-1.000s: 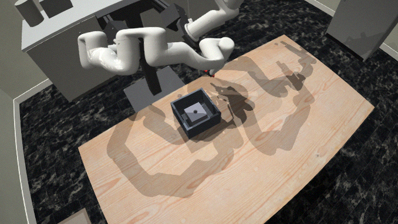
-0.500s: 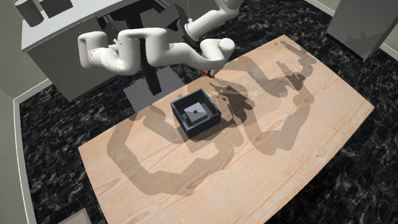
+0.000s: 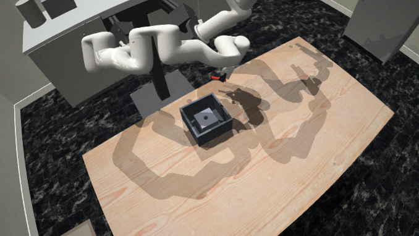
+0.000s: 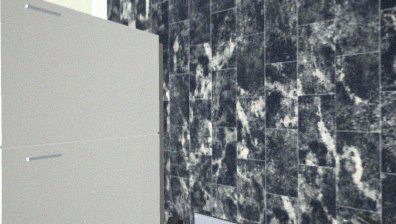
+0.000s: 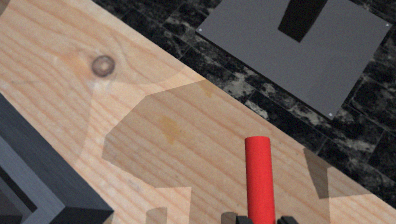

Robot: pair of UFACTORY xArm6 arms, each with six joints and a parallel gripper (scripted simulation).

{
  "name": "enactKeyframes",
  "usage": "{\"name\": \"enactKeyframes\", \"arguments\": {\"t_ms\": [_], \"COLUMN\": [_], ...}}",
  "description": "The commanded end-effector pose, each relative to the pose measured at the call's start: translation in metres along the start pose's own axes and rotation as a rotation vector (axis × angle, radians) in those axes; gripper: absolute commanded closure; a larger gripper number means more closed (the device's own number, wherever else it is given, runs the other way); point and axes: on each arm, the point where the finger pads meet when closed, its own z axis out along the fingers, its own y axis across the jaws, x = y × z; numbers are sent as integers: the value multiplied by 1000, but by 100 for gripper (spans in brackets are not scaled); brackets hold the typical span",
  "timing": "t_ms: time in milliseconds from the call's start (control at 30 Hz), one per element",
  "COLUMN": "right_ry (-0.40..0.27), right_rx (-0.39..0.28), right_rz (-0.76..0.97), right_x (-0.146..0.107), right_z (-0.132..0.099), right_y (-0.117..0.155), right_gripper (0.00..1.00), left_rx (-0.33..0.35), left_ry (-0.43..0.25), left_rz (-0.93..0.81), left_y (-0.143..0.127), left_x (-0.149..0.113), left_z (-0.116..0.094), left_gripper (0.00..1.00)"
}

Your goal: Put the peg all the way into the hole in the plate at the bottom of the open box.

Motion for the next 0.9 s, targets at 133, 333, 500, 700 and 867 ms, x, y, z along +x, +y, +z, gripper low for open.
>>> {"name": "enactKeyframes", "arguments": {"t_ms": [133, 333, 500, 700, 867], "right_ry": [12, 12, 11, 2, -18], "right_rx": [47, 47, 47, 47, 47], "right_rz": [-118, -120, -119, -119, -119], "right_x": [-1, -1, -1, -1, -2], "right_z": [-2, -2, -2, -2, -2], "right_y": [0, 0, 0, 0, 0], "right_gripper": [100, 100, 100, 100, 100], "left_rx": [0, 0, 0, 0, 0], "left_ry": [4, 4, 4, 4, 4], "left_rz": [0, 0, 0, 0, 0], "left_y": [0, 0, 0, 0, 0], "left_x": [1, 1, 1, 1, 1], "left_z": [-2, -2, -2, -2, -2], "left_gripper": [0, 0, 0, 0, 0]}}
